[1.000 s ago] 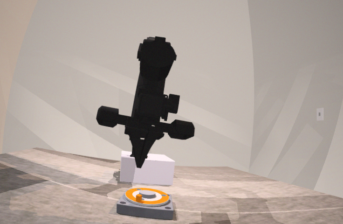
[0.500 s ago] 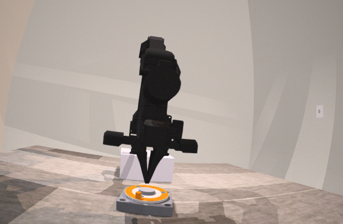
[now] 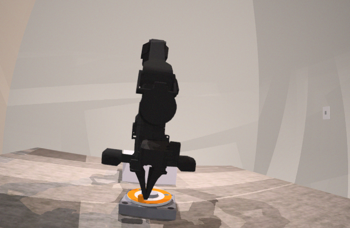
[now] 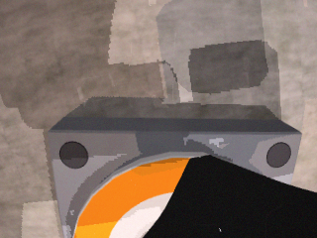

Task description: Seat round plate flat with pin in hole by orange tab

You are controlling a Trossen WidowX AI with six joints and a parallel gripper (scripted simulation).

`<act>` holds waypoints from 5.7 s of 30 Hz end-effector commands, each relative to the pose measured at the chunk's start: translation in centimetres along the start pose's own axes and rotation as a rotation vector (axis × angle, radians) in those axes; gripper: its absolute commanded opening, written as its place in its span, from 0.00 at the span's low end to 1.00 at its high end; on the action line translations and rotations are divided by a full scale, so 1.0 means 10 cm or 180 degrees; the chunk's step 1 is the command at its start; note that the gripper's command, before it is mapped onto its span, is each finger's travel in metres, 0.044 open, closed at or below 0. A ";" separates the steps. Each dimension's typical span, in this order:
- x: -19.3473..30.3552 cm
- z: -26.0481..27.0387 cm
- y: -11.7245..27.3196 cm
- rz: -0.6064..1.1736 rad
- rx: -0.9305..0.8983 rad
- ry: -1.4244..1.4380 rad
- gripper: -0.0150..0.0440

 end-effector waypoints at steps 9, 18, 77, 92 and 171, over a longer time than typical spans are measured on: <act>0.12 -0.13 -0.03 0.0027 -0.0012 0.0002 0.25; 0.16 -0.17 -0.03 0.0029 -0.0011 0.0002 0.25; 0.40 -0.29 -0.03 0.0036 -0.0007 0.0003 0.25; 0.45 -0.30 -0.03 0.0037 -0.0006 0.0003 0.25; 0.80 -0.21 -0.01 0.0048 -0.0009 0.0003 0.25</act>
Point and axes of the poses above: the point midway between the two fingers, 35 mm back from their tips, its own y axis back along the fingers, its own z axis across the jaws, x = y × z, the point moved 6 cm from there along y, back along the fingers, and after that the axes turned 7 degrees about y, right-handed, at the moved point
